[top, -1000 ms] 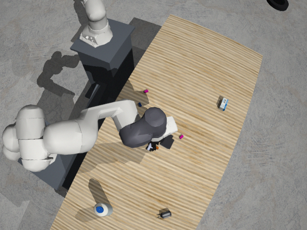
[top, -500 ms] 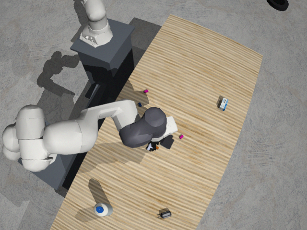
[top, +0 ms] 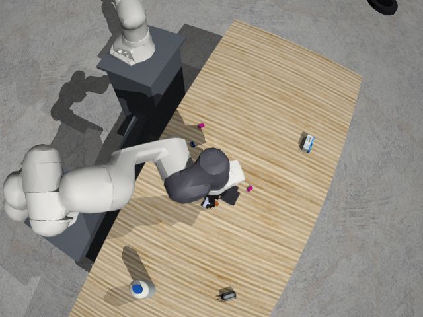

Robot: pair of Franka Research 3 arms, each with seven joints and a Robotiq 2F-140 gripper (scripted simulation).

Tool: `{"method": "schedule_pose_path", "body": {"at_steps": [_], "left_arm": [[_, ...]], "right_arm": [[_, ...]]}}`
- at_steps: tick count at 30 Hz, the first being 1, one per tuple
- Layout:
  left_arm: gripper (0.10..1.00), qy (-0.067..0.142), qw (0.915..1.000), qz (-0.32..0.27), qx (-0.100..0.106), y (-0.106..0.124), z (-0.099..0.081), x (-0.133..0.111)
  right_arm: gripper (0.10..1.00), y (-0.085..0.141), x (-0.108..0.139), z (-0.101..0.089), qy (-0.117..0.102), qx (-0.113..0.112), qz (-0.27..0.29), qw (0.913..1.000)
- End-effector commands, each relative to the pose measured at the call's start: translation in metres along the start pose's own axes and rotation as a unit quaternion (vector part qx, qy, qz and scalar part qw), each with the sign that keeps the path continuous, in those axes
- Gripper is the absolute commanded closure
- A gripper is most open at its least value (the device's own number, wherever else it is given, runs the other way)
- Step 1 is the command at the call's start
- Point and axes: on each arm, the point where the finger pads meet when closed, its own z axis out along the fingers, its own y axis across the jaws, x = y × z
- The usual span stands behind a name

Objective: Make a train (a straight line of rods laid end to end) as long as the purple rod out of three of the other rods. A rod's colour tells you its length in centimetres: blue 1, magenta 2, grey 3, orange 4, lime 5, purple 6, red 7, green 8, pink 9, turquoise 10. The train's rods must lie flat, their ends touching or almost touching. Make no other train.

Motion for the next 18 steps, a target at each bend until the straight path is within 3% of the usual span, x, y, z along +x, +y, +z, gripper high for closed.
{"method": "schedule_pose_path", "body": {"at_steps": [1,18], "left_arm": [[0.098,-0.002,1.0000,0.002,0.000,0.0005,-0.0001,-0.0013],[0.098,-0.002,1.0000,0.002,0.000,0.0005,-0.0001,-0.0013]], "right_arm": [[0.867,-0.0001,-0.0004,0.0009,0.000,0.000,0.001,1.0000],[0.867,-0.0001,-0.0004,0.0108,0.000,0.000,0.001,1.0000]]}}
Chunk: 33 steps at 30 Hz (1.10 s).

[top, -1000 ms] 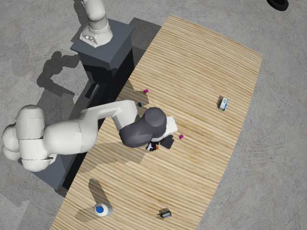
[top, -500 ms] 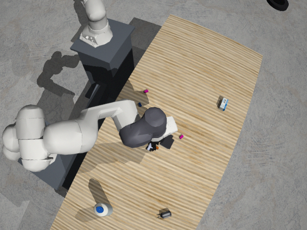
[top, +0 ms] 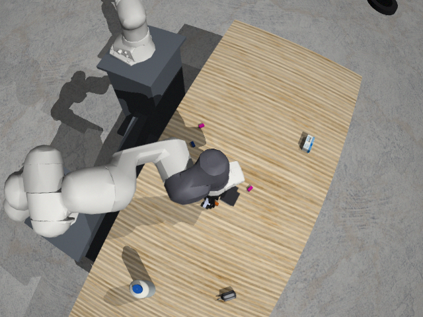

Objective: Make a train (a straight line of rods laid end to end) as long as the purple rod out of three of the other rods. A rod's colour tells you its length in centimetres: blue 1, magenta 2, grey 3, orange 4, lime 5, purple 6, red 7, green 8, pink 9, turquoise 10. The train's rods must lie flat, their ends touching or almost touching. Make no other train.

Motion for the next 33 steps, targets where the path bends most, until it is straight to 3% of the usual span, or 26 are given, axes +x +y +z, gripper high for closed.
{"method": "schedule_pose_path", "body": {"at_steps": [1,33], "left_arm": [[0.098,-0.002,1.0000,0.002,0.000,0.0005,-0.0001,-0.0013],[0.098,-0.002,1.0000,0.002,0.000,0.0005,-0.0001,-0.0013]], "right_arm": [[0.867,-0.0005,-0.0001,0.0044,0.000,0.001,0.002,1.0000],[0.867,-0.0005,-0.0001,0.0093,0.000,0.001,0.002,1.0000]]}}
